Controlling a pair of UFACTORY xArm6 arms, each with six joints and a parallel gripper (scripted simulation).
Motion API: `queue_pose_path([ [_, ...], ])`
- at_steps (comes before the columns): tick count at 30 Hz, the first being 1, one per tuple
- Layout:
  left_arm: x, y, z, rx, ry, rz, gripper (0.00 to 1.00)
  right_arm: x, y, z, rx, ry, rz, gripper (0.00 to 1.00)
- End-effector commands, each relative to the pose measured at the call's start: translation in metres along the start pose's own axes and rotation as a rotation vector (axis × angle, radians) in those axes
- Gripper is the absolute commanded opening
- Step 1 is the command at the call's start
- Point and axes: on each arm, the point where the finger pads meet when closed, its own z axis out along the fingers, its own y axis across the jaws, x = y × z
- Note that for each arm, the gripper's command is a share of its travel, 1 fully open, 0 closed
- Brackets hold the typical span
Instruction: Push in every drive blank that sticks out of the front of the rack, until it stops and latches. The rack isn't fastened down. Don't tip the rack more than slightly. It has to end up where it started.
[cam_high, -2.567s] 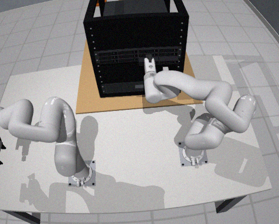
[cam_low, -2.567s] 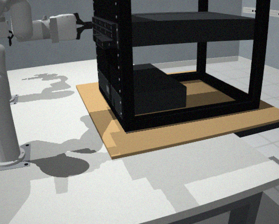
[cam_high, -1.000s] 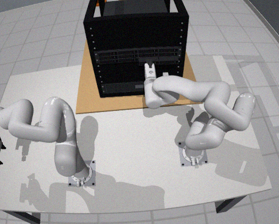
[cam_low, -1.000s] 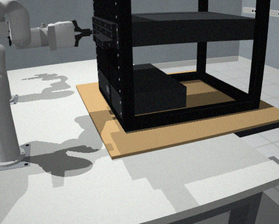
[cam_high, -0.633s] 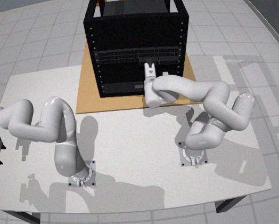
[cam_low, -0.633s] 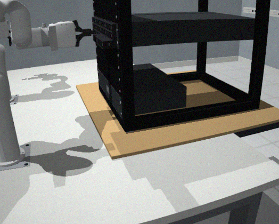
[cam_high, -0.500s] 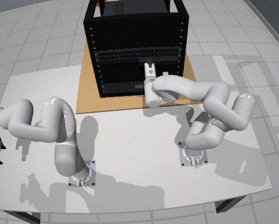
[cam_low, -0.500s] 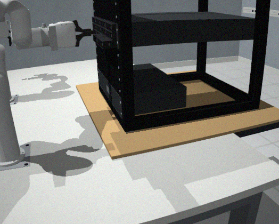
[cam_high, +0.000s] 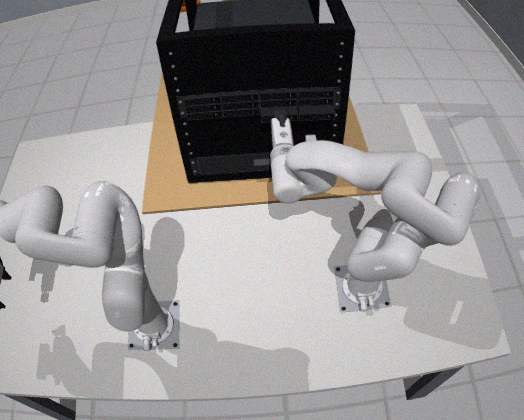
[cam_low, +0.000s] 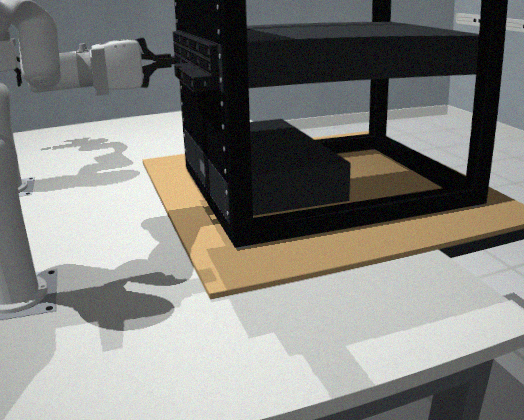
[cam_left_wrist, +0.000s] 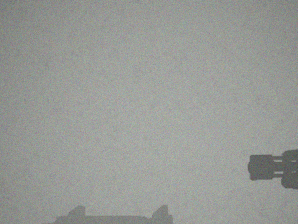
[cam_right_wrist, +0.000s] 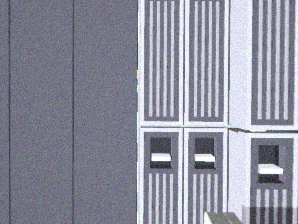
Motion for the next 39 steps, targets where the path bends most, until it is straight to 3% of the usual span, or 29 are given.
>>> queue_pose_path([
  [1, 0.001, 0.000, -0.002, 0.000, 0.005, 0.000, 1.00, 0.000, -0.002, 0.001, 0.002, 0.000, 0.003, 0.00],
  [21, 0.001, 0.000, -0.002, 0.000, 0.005, 0.000, 1.00, 0.000, -0.002, 0.025, 0.002, 0.000, 0.003, 0.00],
  [39, 0.001, 0.000, -0.002, 0.000, 0.005, 0.000, 1.00, 0.000, -0.002, 0.031, 0.002, 0.000, 0.003, 0.00],
])
